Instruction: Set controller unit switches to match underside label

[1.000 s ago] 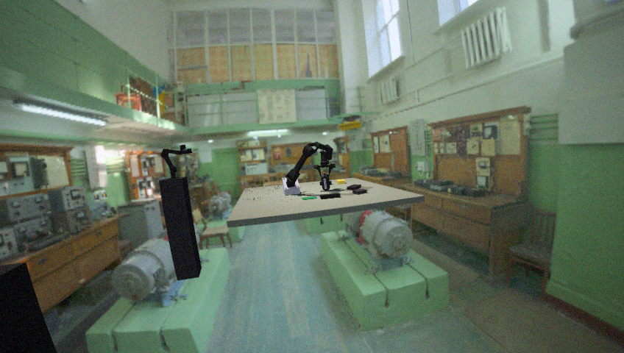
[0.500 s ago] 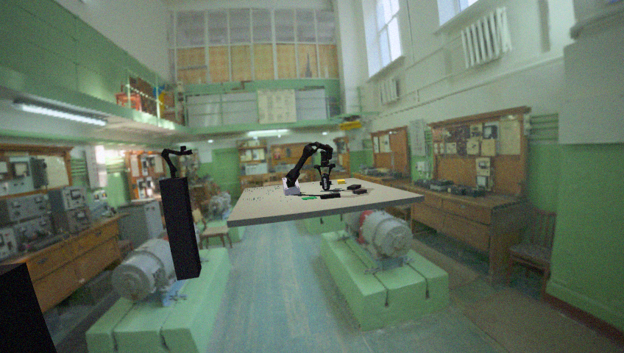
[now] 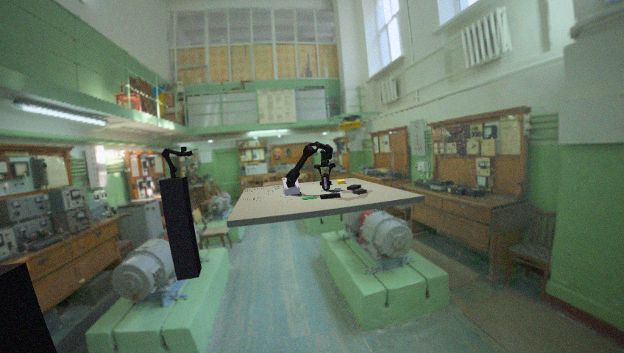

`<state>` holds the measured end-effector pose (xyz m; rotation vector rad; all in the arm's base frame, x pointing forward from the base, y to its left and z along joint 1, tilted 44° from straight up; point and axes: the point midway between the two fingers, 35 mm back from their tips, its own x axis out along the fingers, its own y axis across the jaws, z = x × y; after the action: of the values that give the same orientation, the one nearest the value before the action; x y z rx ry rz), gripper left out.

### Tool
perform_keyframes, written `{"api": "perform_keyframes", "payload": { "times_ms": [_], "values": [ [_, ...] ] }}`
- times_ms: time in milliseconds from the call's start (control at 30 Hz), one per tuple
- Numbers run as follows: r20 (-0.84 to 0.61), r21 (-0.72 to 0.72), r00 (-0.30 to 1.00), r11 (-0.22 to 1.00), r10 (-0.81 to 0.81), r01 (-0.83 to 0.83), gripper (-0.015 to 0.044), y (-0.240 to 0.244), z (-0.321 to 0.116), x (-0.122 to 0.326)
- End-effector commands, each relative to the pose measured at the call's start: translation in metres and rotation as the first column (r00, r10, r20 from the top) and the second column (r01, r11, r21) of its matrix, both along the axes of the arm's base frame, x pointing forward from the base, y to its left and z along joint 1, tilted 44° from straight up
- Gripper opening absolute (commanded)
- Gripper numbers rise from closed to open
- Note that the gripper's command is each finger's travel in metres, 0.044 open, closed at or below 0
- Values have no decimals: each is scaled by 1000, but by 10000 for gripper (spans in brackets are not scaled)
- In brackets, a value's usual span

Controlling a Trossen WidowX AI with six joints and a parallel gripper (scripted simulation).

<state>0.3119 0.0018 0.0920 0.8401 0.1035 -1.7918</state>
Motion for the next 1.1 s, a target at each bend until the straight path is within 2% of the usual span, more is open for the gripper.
{"api": "perform_keyframes", "payload": {
  "times_ms": [0,1067],
  "values": [
    [5,2,1000,1000,-3,3,336,3,-3,3],
    [23,47,1000,999,4,-5,336,20,-18,17]
  ]
}}
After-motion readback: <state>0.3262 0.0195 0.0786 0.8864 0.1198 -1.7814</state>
